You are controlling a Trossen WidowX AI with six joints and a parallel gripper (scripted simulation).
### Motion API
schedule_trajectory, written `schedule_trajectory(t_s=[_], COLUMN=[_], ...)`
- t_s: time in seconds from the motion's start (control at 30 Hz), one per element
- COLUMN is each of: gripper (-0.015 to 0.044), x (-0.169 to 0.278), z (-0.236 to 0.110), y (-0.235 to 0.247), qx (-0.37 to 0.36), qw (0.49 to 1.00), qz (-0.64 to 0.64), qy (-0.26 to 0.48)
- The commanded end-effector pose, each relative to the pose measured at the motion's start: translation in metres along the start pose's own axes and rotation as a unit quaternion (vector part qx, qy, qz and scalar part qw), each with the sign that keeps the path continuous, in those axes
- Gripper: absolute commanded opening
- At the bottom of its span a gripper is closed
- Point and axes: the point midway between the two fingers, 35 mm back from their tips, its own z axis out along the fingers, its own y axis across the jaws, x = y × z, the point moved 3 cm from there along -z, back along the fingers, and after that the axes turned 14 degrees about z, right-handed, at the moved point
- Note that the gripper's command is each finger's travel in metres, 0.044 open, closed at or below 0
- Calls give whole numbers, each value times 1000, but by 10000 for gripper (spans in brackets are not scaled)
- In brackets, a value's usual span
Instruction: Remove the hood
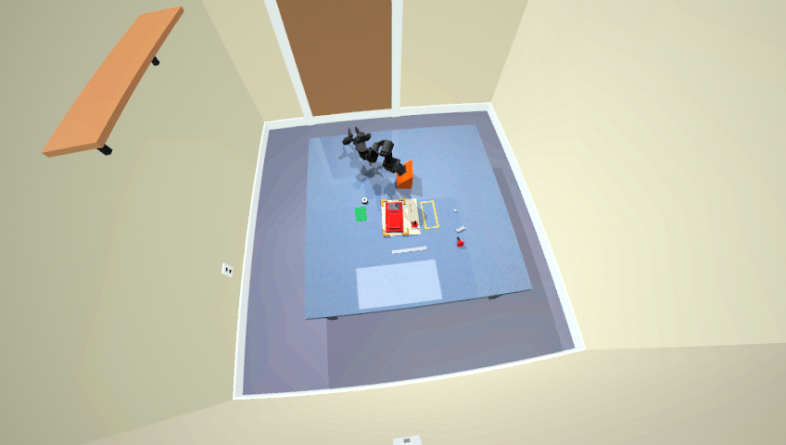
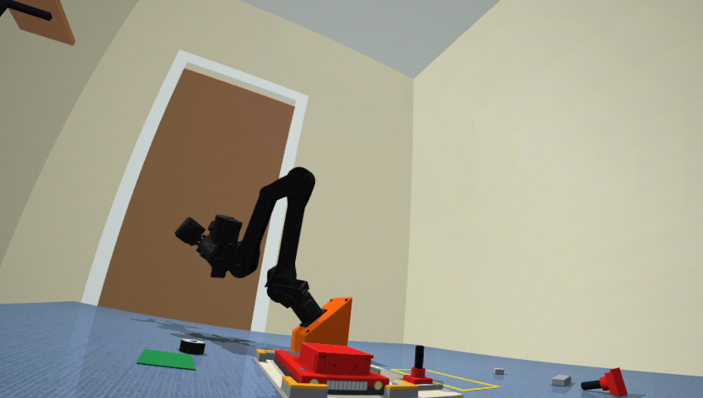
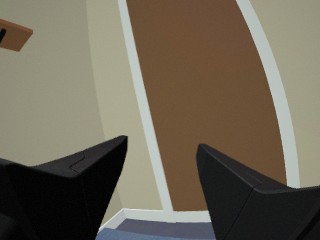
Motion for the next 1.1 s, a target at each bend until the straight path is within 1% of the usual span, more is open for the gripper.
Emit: schedule_trajectory(t_s=[0.0, 0.1, 0.23, 0.27, 0.47, 0.67, 0.87, 1.07], gripper=[246, 325, 430, 440, 440, 440, 440, 440], x=[1, 10, 39, 47, 91, 131, 165, 190], z=[0, 0, -3, -5, -20, -45, -80, -124], y=[0, 3, 12, 15, 34, 56, 82, 108], qx=[0, 2, 5, 6, 1, -14, -38, -70], qw=[1000, 1000, 996, 995, 980, 954, 918, 872], qz=[0, -2, -9, -12, -25, -39, -55, -73], qy=[1, 22, 84, 101, 200, 296, 390, 478])
